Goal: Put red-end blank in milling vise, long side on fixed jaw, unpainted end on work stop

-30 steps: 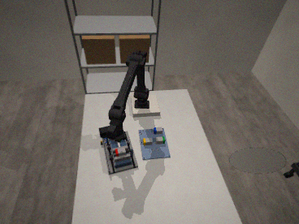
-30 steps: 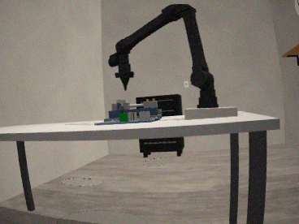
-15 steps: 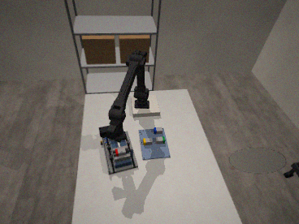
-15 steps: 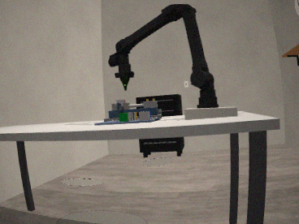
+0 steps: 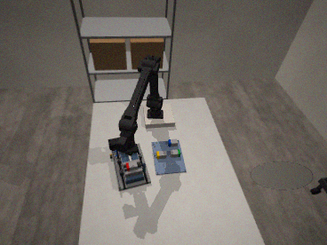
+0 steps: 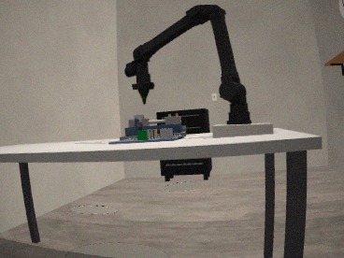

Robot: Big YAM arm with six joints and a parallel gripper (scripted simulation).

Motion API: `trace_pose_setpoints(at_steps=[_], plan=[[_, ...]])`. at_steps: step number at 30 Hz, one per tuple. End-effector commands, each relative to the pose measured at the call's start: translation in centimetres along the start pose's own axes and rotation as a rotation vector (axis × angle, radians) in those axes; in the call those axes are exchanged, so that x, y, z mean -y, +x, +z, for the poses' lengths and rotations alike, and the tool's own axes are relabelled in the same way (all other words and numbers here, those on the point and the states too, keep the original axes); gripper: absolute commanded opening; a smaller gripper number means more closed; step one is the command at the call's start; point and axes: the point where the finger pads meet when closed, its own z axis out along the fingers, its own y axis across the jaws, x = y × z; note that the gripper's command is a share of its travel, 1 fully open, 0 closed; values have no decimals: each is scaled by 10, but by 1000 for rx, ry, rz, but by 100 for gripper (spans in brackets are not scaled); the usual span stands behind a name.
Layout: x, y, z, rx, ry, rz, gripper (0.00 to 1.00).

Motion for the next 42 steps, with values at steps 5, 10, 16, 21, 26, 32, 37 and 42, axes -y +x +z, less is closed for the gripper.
trace_pose_setpoints(at_steps=[5, 10, 16, 21, 26, 32, 37, 42], plan=[[-6, -7, -13, 28, -36, 17, 0], [-5, -6, -12, 27, -34, 17, 0], [-5, -6, -8, 24, -30, 17, 0], [-6, -6, 2, 16, -17, 17, 0], [-6, -6, 9, 13, -12, 17, 0], [-6, -6, 9, 19, -22, 17, 0], [-5, -6, 23, 10, -8, 17, 0], [-3, -5, 26, 14, -14, 17, 0]])
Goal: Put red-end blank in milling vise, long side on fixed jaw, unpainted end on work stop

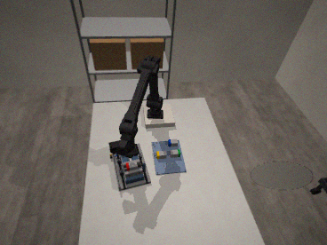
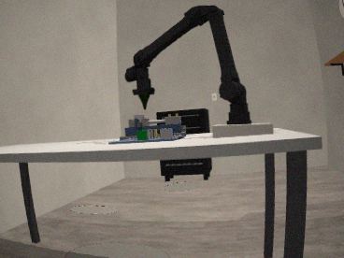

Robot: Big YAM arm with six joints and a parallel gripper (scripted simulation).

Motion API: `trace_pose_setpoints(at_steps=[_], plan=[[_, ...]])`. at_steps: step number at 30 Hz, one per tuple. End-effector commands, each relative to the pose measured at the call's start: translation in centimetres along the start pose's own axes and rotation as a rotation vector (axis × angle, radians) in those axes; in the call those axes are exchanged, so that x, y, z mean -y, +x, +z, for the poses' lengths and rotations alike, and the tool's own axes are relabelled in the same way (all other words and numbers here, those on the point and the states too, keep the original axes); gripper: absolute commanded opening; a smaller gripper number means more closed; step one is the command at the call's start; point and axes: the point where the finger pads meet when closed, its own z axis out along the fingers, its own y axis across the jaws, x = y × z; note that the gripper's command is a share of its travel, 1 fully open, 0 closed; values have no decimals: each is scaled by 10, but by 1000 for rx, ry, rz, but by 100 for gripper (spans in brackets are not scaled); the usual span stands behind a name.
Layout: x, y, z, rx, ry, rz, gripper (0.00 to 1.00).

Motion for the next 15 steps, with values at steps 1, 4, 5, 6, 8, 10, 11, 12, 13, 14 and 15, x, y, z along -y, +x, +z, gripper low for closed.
trace_pose_setpoints(at_steps=[1, 4, 5, 6, 8, 10, 11, 12, 13, 14, 15], plan=[[-3, -5, 5, 12, -11, 17, 0], [-21, -17, -11, 39, -53, 17, 0], [-16, -14, -4, 30, -39, 17, 0], [-10, -10, 0, 24, -31, 17, 0], [-4, -6, 10, 14, -15, 17, 0], [-7, -8, 12, 15, -16, 17, 0], [-4, -6, 15, 12, -11, 17, 0], [-3, -5, 14, 14, -14, 17, 0], [-8, -9, 10, 21, -26, 17, 0], [-12, -11, 8, 26, -33, 17, 0], [-9, -9, 10, 23, -29, 17, 0]])
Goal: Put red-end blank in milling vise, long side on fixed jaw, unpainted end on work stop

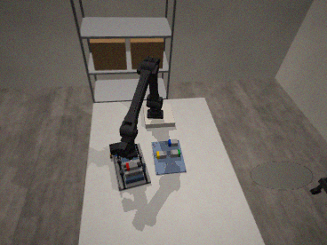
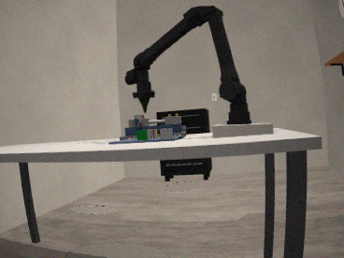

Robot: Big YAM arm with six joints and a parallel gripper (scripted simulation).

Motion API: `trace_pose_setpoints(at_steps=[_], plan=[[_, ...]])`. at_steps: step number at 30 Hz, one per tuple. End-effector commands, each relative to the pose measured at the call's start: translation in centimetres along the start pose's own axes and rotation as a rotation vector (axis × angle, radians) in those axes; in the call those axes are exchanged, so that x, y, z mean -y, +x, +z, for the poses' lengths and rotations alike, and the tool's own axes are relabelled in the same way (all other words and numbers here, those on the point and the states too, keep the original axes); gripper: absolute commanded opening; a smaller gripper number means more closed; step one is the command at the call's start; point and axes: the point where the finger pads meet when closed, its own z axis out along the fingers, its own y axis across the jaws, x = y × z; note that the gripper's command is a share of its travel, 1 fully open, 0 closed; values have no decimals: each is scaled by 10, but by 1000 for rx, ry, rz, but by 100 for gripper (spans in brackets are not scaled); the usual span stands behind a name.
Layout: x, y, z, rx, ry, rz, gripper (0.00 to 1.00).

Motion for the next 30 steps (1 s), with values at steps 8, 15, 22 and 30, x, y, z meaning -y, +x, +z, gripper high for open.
trace_pose_setpoints(at_steps=[8, 15, 22, 30], plan=[[-7, -8, -1, 21, -25, 17, 0], [-6, -8, 1, 19, -22, 17, 0], [-6, -8, 1, 18, -22, 17, 0], [-6, -8, 1, 18, -22, 17, 0]])
